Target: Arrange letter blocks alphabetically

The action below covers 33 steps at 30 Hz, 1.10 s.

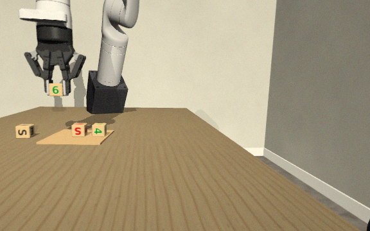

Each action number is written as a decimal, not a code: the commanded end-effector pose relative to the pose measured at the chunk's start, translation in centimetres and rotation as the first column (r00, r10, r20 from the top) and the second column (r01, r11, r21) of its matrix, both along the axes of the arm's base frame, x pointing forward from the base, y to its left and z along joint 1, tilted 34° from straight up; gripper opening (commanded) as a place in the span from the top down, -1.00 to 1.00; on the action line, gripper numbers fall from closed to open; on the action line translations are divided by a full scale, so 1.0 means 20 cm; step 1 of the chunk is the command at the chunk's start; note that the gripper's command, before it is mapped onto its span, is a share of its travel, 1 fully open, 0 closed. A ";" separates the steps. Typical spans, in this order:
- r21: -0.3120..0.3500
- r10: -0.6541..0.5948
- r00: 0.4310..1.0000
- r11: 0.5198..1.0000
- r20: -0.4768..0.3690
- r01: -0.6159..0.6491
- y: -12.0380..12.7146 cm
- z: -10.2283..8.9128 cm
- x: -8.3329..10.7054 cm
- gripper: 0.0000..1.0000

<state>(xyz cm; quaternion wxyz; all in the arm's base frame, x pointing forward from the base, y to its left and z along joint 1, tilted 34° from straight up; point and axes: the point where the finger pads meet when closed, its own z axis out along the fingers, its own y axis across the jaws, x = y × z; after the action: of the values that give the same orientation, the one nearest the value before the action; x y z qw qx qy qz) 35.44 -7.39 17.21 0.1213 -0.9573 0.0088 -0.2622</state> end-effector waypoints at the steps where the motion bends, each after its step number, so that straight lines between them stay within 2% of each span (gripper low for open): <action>1: 0.000 -0.001 1.000 1.000 0.000 0.001 0.00 0.00 0.00 0.47; 18: 0.000 0.000 1.000 1.000 0.001 0.000 0.02 -0.07 0.04 0.47; 33: 0.000 0.000 1.000 1.000 0.001 0.000 0.05 -0.21 0.12 0.47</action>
<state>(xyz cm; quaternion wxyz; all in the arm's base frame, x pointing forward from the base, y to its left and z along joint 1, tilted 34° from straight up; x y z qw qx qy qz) 38.03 -6.51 13.89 0.1187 -0.9554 0.0082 -0.2702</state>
